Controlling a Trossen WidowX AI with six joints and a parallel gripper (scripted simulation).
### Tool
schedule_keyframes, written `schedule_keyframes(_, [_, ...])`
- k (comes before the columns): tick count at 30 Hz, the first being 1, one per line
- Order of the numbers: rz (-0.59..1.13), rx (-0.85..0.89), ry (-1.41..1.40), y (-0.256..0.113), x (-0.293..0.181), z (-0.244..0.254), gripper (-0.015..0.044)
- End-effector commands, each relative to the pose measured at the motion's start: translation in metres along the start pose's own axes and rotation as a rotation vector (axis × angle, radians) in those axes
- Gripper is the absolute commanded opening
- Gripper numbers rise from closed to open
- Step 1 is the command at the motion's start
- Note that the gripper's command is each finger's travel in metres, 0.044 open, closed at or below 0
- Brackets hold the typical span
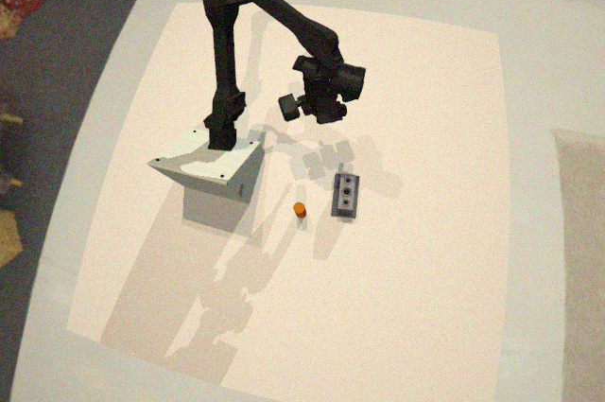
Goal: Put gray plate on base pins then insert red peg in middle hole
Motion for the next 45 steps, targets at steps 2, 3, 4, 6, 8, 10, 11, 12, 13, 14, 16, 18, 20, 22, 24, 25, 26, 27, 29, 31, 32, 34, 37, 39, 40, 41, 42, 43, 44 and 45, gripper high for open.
schedule_keyframes(2, [0.001,-0.001,0.001,0.002,0.002,0.000,0.0000])
schedule_keyframes(3, [0.000,0.000,0.000,0.002,0.003,0.001,0.0000])
schedule_keyframes(4, [0.000,0.001,-0.001,0.001,0.005,0.001,0.0000])
schedule_keyframes(6, [-0.002,0.004,-0.003,0.001,0.010,0.002,0.0000])
schedule_keyframes(8, [-0.004,0.007,-0.006,0.000,0.016,0.003,0.0000])
schedule_keyframes(10, [-0.006,0.009,-0.006,-0.001,0.021,0.005,0.0000])
schedule_keyframes(11, [-0.006,0.009,-0.004,-0.002,0.024,0.006,0.0000])
schedule_keyframes(12, [-0.007,0.009,-0.002,-0.002,0.027,0.006,0.0000])
schedule_keyframes(13, [-0.008,0.009,0.000,-0.002,0.030,0.007,0.0000])
schedule_keyframes(14, [-0.009,0.009,0.002,-0.003,0.033,0.008,0.0000])
schedule_keyframes(16, [-0.010,0.010,0.005,-0.004,0.039,0.009,0.0000])
schedule_keyframes(18, [-0.011,0.010,0.009,-0.004,0.045,0.010,0.0000])
schedule_keyframes(20, [-0.014,0.011,0.007,-0.005,0.050,0.011,0.0000])
schedule_keyframes(22, [-0.018,0.013,0.000,-0.005,0.055,0.011,0.0000])
schedule_keyframes(24, [-0.021,0.014,-0.005,-0.006,0.058,0.011,0.0000])
schedule_keyframes(25, [-0.022,0.014,-0.006,-0.006,0.060,0.011,0.0000])
schedule_keyframes(26, [-0.023,0.015,-0.008,-0.006,0.063,0.012,0.0000])
schedule_keyframes(27, [-0.024,0.015,-0.010,-0.006,0.065,0.012,0.0000])
schedule_keyframes(29, [-0.027,0.016,-0.014,-0.007,0.070,0.012,0.0000])
schedule_keyframes(31, [-0.026,0.014,-0.014,-0.007,0.075,0.013,0.0000])
schedule_keyframes(32, [-0.026,0.014,-0.013,-0.007,0.078,0.013,0.0000])
schedule_keyframes(34, [-0.026,0.013,-0.013,-0.007,0.084,0.014,0.0000])
schedule_keyframes(37, [-0.025,0.011,-0.012,-0.008,0.093,0.015,0.0000])
schedule_keyframes(39, [-0.024,0.010,-0.012,-0.008,0.099,0.015,0.0000])
schedule_keyframes(40, [-0.024,0.010,-0.011,-0.008,0.102,0.015,0.0000])
schedule_keyframes(41, [-0.024,0.010,-0.011,-0.008,0.106,0.015,0.0000])
schedule_keyframes(42, [-0.023,0.009,-0.011,-0.008,0.109,0.015,0.0000])
schedule_keyframes(43, [-0.023,0.009,-0.011,-0.008,0.112,0.015,0.0000])
schedule_keyframes(44, [-0.022,0.008,-0.010,-0.008,0.115,0.015,0.0000])
schedule_keyframes(45, [-0.022,0.008,-0.010,-0.008,0.118,0.015,0.0000])
Point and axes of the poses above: the point midway between the two fingers, 35 mm back from their tips, its own y axis out along the fingers, its own z axis across the jaws, x = y × z, the point moved 10 cm from there along -y, back along the fingers, and after that the axes turned 1 degree about -y, right-handed, at the moved point
